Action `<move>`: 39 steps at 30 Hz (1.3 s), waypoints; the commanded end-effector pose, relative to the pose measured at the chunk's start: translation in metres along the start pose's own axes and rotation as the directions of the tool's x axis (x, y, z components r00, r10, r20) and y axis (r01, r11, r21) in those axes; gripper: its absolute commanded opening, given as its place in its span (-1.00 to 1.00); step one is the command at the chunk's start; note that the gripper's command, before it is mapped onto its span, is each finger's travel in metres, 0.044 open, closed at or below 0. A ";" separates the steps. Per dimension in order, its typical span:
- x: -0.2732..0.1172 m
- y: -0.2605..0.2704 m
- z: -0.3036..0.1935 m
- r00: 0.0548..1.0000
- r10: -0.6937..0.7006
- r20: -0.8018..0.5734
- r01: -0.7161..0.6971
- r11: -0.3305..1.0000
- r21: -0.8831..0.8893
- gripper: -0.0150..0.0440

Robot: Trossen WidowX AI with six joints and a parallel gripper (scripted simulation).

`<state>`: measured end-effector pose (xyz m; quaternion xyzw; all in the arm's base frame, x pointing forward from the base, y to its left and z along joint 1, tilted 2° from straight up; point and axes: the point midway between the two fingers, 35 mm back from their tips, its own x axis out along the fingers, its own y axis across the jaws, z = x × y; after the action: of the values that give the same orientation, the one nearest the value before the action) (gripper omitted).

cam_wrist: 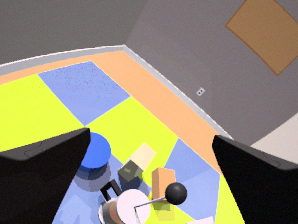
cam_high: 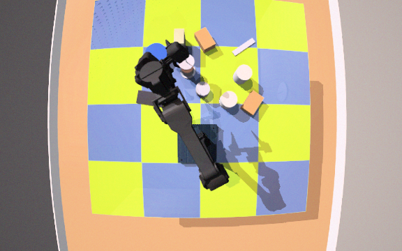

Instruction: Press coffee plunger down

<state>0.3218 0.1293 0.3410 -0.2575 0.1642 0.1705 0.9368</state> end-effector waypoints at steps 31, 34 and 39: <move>0.031 -0.044 -0.100 0.987 -0.028 -0.161 0.107 0.856 0.506 1.00; 0.035 -0.044 -0.100 0.987 -0.029 -0.161 0.107 0.856 0.506 1.00; 0.043 -0.044 -0.102 0.987 -0.029 -0.160 0.107 0.856 0.506 1.00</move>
<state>0.3512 0.0481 0.2654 -0.0182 0.2590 0.0685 0.9633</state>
